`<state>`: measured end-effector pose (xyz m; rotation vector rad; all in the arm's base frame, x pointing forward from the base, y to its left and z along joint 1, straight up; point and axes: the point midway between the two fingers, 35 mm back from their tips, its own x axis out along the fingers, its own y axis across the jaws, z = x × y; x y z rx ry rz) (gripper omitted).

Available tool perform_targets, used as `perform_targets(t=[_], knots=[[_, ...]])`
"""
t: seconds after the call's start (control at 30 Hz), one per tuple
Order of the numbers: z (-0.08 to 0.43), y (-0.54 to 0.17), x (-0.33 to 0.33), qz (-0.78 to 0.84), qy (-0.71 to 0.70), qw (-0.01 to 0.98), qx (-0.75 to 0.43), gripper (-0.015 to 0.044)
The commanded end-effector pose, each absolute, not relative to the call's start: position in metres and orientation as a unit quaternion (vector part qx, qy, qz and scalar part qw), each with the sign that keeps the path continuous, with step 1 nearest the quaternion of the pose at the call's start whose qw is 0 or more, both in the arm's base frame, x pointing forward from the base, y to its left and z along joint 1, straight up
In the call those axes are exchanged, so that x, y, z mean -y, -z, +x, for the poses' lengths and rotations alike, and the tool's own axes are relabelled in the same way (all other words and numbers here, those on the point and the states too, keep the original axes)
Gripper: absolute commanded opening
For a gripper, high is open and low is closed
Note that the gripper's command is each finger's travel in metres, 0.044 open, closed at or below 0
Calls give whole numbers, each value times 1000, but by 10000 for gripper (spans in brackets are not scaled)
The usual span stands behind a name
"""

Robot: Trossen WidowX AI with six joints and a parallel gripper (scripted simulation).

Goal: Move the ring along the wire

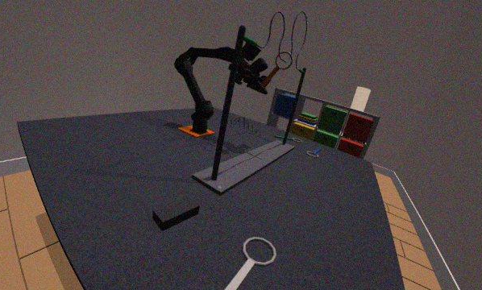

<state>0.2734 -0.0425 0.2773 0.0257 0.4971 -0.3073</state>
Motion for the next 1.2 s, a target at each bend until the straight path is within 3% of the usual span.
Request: perform_targets(t=[0.0, 1.17], knots=[[275, -277, 37, 21, 151, 957, -246, -150], [292, -302, -54, 283, 75, 929, -225, -150]])
